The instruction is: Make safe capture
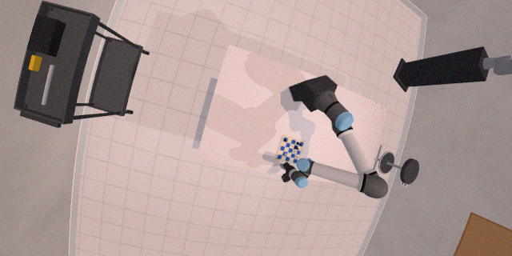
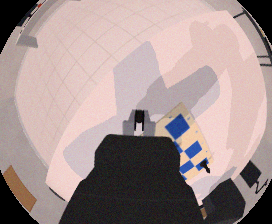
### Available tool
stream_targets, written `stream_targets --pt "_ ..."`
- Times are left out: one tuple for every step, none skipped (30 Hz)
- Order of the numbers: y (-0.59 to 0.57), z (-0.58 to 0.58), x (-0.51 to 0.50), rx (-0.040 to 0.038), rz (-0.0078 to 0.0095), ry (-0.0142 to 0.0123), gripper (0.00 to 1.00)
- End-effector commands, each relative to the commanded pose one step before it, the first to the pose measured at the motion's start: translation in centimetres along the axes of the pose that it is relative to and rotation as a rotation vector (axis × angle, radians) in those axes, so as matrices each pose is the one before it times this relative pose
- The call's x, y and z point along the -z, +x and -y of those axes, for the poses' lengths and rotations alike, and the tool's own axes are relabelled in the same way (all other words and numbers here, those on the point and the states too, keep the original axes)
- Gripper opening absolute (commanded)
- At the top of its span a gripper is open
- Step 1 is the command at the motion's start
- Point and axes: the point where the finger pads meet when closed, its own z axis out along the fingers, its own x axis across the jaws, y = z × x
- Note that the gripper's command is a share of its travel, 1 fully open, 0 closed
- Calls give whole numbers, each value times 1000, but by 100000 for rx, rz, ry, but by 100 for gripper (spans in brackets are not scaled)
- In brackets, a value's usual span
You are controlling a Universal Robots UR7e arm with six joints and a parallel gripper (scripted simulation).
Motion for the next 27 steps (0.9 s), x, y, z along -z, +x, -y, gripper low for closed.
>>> stream_targets --pt "-28 35 42 47 46 105 0" --pt "0 0 0 0 0 0 0" --pt "0 0 0 0 0 0 0" --pt "0 0 0 0 0 0 0" --pt "0 0 0 0 0 0 0" --pt "0 0 0 0 0 0 0" --pt "0 0 0 0 0 0 0" --pt "0 0 0 0 0 0 0" --pt "0 0 0 0 0 0 0" --pt "0 0 0 0 0 0 0" --pt "0 0 0 0 0 0 0" --pt "0 0 -2 0 0 0 0" --pt "0 0 -4 0 0 0 0" --pt "0 0 -7 0 0 0 0" --pt "0 0 -11 0 0 0 0" --pt "0 0 -14 0 0 0 0" --pt "0 0 -18 0 0 0 0" --pt "0 0 -21 0 0 0 0" --pt "0 0 -24 0 0 0 0" --pt "0 0 -26 0 0 0 0" --pt "0 0 0 0 0 0 0" --pt "0 0 0 0 0 0 0" --pt "0 0 -28 0 0 0 0" --pt "0 0 -29 0 0 0 0" --pt "0 0 -29 0 0 0 0" --pt "0 0 -28 0 0 0 0" --pt "0 0 -26 0 0 0 0"
